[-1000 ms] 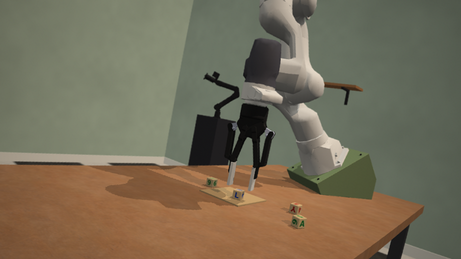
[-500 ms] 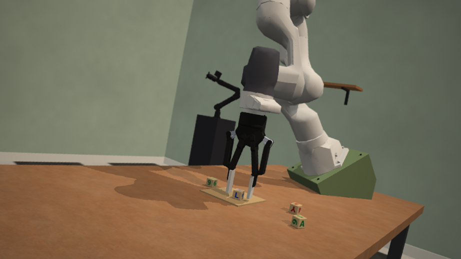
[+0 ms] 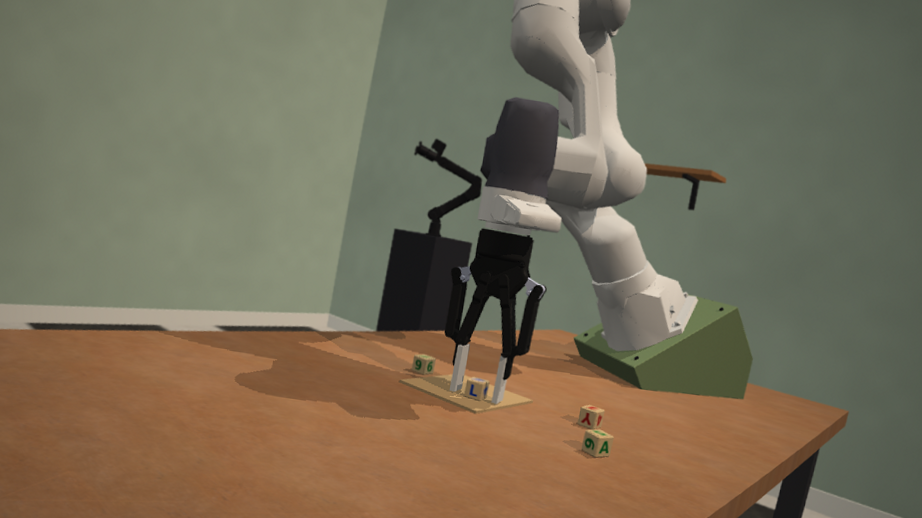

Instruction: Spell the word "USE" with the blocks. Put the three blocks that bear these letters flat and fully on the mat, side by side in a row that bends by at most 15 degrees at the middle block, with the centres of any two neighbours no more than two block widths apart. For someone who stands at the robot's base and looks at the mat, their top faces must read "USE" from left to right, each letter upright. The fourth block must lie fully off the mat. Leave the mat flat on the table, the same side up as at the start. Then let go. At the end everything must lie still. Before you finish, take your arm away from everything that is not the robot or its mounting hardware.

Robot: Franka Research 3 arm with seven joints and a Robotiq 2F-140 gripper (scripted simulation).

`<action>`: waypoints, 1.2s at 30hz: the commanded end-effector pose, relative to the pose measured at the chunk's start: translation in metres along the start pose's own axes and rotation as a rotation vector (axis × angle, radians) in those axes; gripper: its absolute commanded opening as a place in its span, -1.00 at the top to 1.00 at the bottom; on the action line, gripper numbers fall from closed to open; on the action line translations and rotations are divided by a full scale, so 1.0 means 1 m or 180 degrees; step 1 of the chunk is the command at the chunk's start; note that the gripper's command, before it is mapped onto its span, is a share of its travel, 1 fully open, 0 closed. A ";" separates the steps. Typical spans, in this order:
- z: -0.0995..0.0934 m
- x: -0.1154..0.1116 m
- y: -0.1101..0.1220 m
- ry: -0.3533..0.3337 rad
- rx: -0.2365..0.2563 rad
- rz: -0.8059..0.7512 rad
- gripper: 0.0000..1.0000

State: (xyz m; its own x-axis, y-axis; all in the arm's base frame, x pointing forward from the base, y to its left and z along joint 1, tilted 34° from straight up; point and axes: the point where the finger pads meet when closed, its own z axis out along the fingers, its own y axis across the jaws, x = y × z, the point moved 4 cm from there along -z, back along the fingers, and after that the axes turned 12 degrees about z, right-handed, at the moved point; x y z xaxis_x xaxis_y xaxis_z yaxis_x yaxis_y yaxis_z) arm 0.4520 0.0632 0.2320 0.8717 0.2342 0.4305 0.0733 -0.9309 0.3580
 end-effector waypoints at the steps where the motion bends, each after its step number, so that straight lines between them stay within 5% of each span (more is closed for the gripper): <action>1: -0.001 0.002 -0.001 0.0019 0.0008 0.0018 0.26; 30: -0.001 0.002 -0.001 0.0019 0.0008 0.0018 0.26; 31: -0.001 0.002 -0.001 0.0019 0.0008 0.0018 0.50; 36: -0.001 0.002 -0.001 0.0019 0.0008 0.0018 0.50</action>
State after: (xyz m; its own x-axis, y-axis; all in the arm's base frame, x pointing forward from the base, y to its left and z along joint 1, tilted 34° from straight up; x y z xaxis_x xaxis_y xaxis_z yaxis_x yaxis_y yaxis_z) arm 0.4525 0.0639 0.2323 0.8704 0.2330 0.4337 0.0719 -0.9316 0.3562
